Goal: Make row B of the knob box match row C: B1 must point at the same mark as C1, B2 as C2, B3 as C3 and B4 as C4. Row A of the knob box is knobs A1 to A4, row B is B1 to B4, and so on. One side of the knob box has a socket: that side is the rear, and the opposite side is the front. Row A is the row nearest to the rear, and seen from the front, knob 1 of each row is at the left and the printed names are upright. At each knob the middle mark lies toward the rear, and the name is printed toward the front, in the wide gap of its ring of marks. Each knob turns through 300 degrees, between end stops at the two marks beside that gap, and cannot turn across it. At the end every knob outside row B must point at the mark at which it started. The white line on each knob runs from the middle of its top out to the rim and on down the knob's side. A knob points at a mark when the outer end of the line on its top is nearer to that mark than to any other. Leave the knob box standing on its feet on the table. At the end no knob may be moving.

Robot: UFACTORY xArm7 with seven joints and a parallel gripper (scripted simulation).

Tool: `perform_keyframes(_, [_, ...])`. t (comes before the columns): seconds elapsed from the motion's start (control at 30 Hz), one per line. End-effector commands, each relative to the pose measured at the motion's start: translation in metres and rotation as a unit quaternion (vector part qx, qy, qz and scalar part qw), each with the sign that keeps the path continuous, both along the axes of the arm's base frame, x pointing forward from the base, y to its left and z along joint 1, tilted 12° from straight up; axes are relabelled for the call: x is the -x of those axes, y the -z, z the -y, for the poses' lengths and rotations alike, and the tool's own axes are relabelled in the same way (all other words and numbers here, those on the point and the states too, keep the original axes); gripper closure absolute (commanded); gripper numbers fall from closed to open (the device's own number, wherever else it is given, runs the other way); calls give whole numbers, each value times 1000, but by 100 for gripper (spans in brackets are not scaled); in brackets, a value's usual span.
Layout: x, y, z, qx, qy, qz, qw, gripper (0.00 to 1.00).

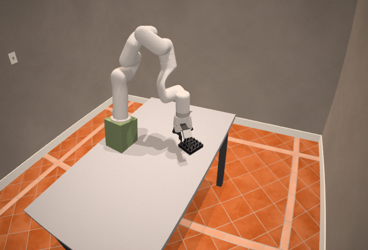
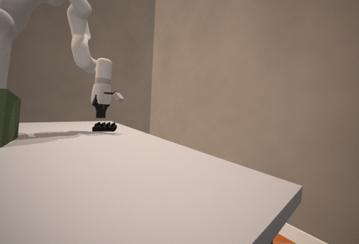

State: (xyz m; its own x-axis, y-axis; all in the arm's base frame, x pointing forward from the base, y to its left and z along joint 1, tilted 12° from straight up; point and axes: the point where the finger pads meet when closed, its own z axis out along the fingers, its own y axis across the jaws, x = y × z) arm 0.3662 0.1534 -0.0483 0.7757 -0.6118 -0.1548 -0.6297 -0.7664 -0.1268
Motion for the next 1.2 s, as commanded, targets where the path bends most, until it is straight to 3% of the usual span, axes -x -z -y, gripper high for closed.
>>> perform_keyframes(0.0, [-1, -2, 0, -12, -74, 20, 997, 81])
perform_keyframes(0.27, [-2, -3, 0, -15, -166, 39, 985, 81])
perform_keyframes(0.3, [-2, -4, 0, -17, -209, 48, 977, 81])
perform_keyframes(0.5, [-2, -5, 1, -19, -288, 65, 955, 81])
perform_keyframes(0.77, [-3, -8, 1, -23, -402, 90, 911, 81])
perform_keyframes(0.83, [-3, -8, 1, -23, -402, 90, 911, 81])
perform_keyframes(0.87, [-3, -9, 1, -24, -440, 99, 892, 81])
perform_keyframes(1.17, [-4, -11, 1, -26, -552, 124, 824, 81])
